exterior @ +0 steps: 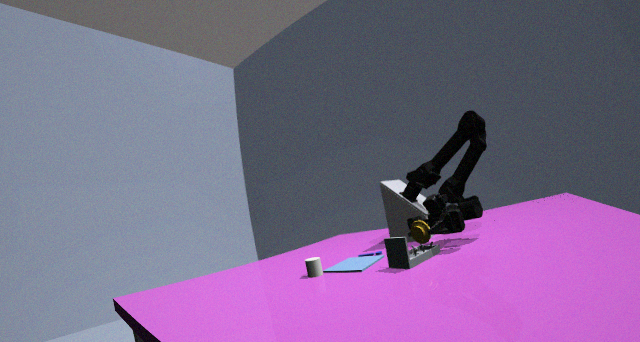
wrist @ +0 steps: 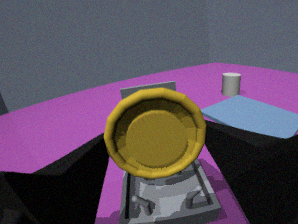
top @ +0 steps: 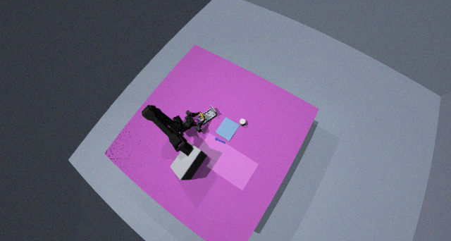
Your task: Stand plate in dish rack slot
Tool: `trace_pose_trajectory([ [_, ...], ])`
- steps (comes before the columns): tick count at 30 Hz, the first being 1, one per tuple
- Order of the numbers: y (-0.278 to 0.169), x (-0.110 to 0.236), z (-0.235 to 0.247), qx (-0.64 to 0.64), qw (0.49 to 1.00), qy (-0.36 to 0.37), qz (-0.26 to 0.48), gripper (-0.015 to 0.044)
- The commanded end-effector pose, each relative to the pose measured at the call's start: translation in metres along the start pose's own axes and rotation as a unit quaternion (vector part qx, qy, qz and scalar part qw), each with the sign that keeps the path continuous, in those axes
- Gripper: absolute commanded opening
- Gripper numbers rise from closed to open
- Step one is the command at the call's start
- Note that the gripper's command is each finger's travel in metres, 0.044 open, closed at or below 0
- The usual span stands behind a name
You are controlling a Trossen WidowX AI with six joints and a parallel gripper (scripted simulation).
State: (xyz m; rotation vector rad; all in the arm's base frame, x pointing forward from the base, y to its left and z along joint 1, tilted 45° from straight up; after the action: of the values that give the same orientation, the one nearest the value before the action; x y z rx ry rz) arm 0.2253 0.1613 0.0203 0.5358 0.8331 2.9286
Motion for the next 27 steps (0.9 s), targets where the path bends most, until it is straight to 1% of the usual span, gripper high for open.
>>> trace_pose_trajectory([
  [1,-0.0082,-0.0020,-0.0032,0.003,1.000,-0.001,0.001,0.0000],
  [4,-0.0179,-0.0028,-0.0057,0.000,1.000,0.000,0.001,0.0000],
  [17,-0.0149,-0.0016,-0.0073,0.009,1.000,-0.003,0.007,0.0000],
  [27,-0.0157,-0.0018,-0.0065,0.007,1.000,-0.002,0.007,0.0263],
])
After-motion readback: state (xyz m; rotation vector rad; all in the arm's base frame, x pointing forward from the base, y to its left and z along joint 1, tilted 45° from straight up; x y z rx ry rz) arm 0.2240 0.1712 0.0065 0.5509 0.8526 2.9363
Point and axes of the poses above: the point midway between the two fingers, 35 mm back from their tips, its own x axis back along the fingers, its own z axis across the jaws, y = z × x, the point moved 1 cm from there along x, back along the fingers, and after that the axes turned 11 degrees about -x, right-handed, at the moved point
